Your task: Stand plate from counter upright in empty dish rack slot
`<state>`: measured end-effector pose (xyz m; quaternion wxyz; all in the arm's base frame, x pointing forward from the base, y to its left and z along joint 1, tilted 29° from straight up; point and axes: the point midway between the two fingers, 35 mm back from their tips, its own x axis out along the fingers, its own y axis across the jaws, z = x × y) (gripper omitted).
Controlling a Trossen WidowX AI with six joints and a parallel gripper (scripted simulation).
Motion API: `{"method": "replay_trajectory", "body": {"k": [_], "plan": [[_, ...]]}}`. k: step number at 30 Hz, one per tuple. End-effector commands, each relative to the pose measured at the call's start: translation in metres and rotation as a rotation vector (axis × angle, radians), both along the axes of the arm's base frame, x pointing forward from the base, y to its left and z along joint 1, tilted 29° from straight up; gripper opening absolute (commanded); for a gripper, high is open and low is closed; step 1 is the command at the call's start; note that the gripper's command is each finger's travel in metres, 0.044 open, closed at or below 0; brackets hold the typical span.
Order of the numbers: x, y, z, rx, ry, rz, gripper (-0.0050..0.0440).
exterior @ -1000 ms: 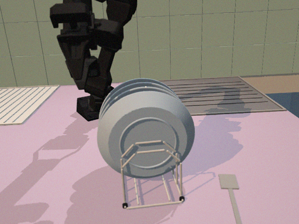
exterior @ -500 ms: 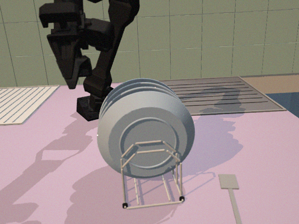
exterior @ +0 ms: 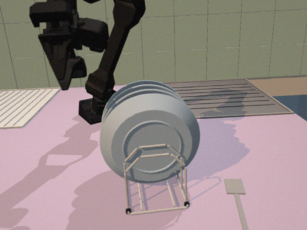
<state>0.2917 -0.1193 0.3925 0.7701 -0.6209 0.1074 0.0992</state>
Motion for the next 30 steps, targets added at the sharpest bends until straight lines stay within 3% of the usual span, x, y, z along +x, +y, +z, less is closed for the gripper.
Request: {"method": "replay_trajectory", "body": {"k": [1, 30], "plan": [[-0.001, -0.005, -0.004, 0.007, 0.006, 0.005, 0.0148], [-0.018, -0.032, -0.008, 0.014, -0.018, 0.009, 0.0148]]}}
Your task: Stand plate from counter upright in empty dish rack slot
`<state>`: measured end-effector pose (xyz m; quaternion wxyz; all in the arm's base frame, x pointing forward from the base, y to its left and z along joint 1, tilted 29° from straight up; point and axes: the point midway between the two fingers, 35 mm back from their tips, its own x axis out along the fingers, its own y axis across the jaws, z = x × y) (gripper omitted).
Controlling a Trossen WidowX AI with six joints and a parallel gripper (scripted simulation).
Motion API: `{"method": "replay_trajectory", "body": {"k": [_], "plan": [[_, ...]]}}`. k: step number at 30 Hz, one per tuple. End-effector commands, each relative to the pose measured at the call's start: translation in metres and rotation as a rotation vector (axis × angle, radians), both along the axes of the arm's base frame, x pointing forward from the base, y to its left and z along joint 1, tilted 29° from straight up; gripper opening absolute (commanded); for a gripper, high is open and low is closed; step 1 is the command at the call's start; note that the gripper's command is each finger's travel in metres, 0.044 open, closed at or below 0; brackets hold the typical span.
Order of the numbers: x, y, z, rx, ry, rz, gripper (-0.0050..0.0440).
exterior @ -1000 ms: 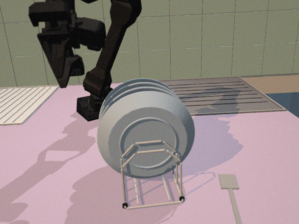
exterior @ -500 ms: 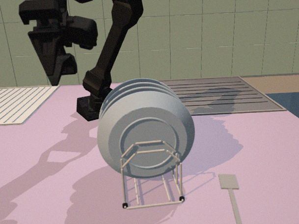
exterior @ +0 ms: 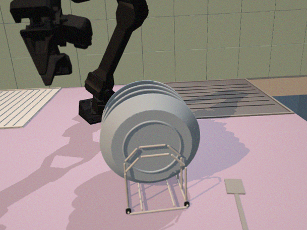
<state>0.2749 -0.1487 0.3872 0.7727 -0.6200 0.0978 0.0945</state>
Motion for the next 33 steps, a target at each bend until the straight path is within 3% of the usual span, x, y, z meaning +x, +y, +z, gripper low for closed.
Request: {"method": "replay_trajectory", "body": {"k": [1, 8, 15, 33], "plan": [[-0.001, -0.003, -0.003, 0.008, 0.003, 0.005, 0.0148], [-0.007, -0.009, 0.013, 0.017, 0.016, 0.0, 0.0148], [-0.024, -0.021, 0.055, 0.029, 0.03, -0.015, 0.0148], [-0.058, -0.023, 0.103, 0.08, 0.042, -0.042, 0.0148]]}}
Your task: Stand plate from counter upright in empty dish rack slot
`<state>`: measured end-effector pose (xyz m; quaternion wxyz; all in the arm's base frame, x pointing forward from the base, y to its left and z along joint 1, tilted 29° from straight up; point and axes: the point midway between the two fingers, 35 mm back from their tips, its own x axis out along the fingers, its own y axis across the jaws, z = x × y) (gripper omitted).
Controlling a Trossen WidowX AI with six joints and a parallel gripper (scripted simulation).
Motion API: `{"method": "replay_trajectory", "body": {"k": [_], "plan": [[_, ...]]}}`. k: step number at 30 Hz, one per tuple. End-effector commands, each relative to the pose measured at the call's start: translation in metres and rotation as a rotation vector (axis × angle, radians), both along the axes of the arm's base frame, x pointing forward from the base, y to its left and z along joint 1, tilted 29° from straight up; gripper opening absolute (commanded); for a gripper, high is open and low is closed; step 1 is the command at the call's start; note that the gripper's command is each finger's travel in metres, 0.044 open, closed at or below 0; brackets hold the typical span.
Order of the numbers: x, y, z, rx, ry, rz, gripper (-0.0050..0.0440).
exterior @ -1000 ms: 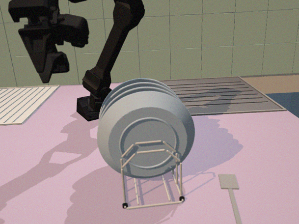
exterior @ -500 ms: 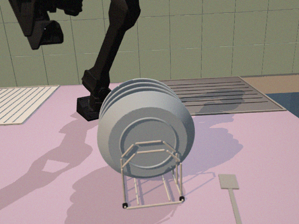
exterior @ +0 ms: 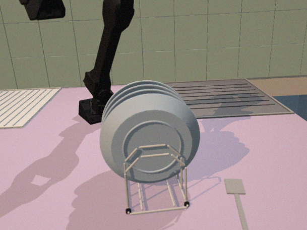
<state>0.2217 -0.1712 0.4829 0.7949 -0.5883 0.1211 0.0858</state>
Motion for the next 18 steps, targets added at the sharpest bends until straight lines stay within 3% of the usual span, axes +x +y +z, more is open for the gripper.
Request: {"method": "replay_trajectory", "body": {"k": [1, 15, 18], "plan": [[-0.0066, -0.0006, 0.0089, 0.013, 0.014, 0.009, 0.0148], [-0.0119, 0.0037, 0.0115, 0.027, 0.009, -0.005, 0.0148], [-0.0119, 0.0028, 0.0116, 0.026, 0.011, -0.005, 0.022]]}}
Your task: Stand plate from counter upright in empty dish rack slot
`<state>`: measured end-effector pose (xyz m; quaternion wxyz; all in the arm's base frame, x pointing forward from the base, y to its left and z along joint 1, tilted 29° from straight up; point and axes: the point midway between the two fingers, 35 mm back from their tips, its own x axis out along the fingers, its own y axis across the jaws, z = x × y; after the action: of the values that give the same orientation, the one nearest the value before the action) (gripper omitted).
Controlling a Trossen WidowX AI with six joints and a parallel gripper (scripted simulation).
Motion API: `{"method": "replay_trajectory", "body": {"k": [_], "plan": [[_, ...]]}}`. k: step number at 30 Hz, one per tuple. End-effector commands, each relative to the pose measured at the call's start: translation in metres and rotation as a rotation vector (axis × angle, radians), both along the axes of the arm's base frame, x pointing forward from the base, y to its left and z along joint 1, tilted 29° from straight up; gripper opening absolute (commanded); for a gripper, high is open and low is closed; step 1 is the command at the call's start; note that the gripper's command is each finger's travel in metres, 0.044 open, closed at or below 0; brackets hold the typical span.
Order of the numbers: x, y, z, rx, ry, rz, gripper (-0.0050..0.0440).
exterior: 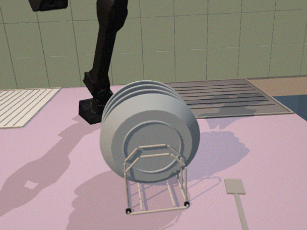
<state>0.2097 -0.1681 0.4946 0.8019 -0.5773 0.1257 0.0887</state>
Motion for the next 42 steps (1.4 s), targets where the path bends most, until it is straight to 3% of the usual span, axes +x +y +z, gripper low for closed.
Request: {"method": "replay_trajectory", "body": {"k": [1, 6, 8, 11, 42], "plan": [[0.0, -0.0002, -0.0001, 0.0, 0.0, 0.0, 0.0244], [0.0, -0.0002, -0.0001, 0.0, 0.0, 0.0, 0.0364], [0.0, -0.0002, -0.0001, 0.0, 0.0, 0.0, 0.0364], [0.0, -0.0002, -0.0001, 0.0, 0.0, 0.0, 0.0436], [0.0, -0.0002, -0.0001, 0.0, 0.0, 0.0, 0.044]]}}
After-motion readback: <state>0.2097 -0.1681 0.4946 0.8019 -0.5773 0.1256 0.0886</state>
